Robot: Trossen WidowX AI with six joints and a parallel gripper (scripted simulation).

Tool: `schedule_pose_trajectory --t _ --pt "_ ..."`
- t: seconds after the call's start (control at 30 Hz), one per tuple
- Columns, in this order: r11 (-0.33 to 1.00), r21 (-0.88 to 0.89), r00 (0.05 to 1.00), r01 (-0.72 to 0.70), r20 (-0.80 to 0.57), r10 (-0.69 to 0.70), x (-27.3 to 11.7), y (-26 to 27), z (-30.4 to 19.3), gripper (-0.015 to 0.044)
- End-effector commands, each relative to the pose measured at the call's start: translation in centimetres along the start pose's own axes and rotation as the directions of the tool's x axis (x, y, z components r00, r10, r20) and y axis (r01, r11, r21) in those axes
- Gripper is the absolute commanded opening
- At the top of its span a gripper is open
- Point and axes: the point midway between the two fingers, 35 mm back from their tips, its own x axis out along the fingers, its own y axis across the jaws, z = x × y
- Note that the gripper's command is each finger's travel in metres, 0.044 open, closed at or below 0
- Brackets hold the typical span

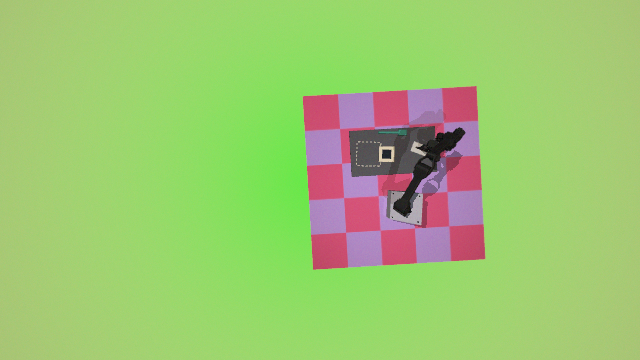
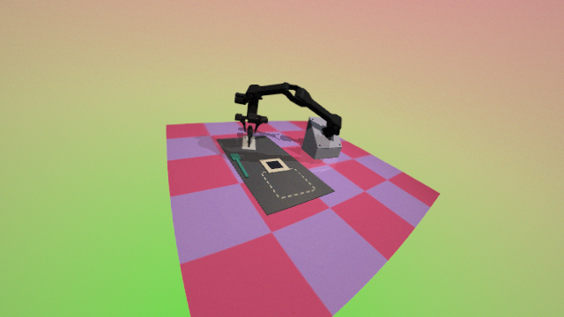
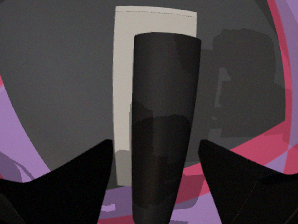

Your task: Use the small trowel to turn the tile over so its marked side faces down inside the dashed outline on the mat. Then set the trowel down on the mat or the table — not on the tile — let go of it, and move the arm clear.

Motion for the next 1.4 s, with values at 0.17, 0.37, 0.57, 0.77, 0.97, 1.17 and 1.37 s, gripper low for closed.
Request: schedule_pose_trajectory --t 0.17,0.37,0.57,0.77,0.97,1.17,1.37 --pt "1.0 -0.005 1.0 -0.001 0.0 0.001 -4.4 0.3 0.1 0.027" --pt "1.0 -0.017 1.0 0.017 -0.002 -0.017 -5.3 0.1 0.0 0.03" --pt "1.0 0.008 1.0 0.026 -0.007 -0.026 -5.5 0.0 -0.2 0.03" --pt "0.98 0.184 0.997 0.081 -0.028 -0.077 -5.0 -0.5 -1.0 0.03" --pt "0.941 0.316 0.992 0.125 -0.042 -0.117 -4.7 -0.9 -1.6 0.03" --pt "0.894 0.42 0.987 0.158 -0.054 -0.149 -4.4 -1.1 -2.1 0.03" --pt "0.833 0.52 0.982 0.188 -0.067 -0.179 -4.1 -1.3 -2.5 0.03"
